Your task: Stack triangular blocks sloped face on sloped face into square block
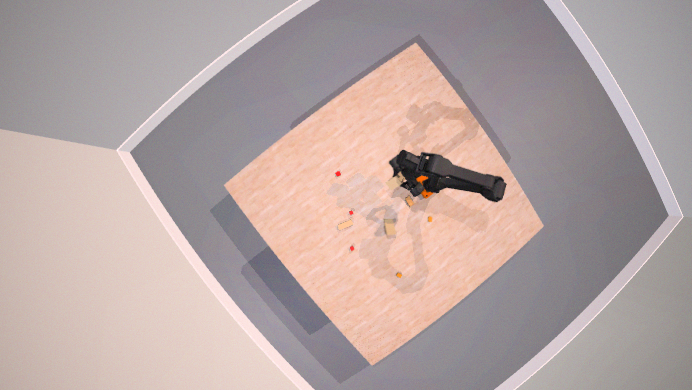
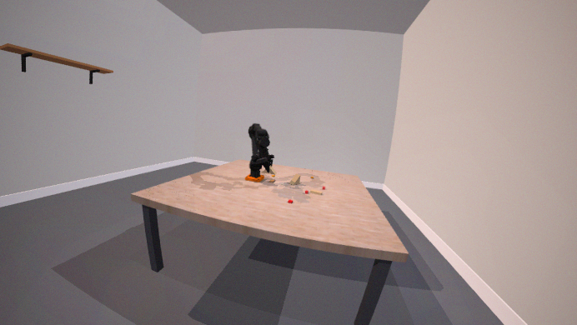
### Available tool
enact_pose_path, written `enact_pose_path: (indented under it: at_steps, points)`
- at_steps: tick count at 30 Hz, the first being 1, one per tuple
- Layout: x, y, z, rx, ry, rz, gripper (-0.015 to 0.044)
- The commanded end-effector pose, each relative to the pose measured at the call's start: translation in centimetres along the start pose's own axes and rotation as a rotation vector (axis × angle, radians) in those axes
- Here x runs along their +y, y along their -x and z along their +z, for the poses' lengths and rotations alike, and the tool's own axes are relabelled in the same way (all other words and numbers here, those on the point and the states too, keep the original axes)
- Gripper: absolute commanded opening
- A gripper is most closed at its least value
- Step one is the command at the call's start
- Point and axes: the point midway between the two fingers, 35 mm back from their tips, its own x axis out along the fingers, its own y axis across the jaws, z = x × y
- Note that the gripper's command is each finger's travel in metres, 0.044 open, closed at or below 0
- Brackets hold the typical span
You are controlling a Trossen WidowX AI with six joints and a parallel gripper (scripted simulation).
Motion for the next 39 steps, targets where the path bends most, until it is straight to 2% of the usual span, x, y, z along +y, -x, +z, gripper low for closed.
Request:
enact_pose_path:
  at_steps: [1, 39]
  points:
    - [-0.14, 0.41, -0.03, -0.005, -0.005, -0.002, 0.0000]
    - [0.19, 0.13, -0.11, 0.007, 1.223, -0.114, 0.0000]
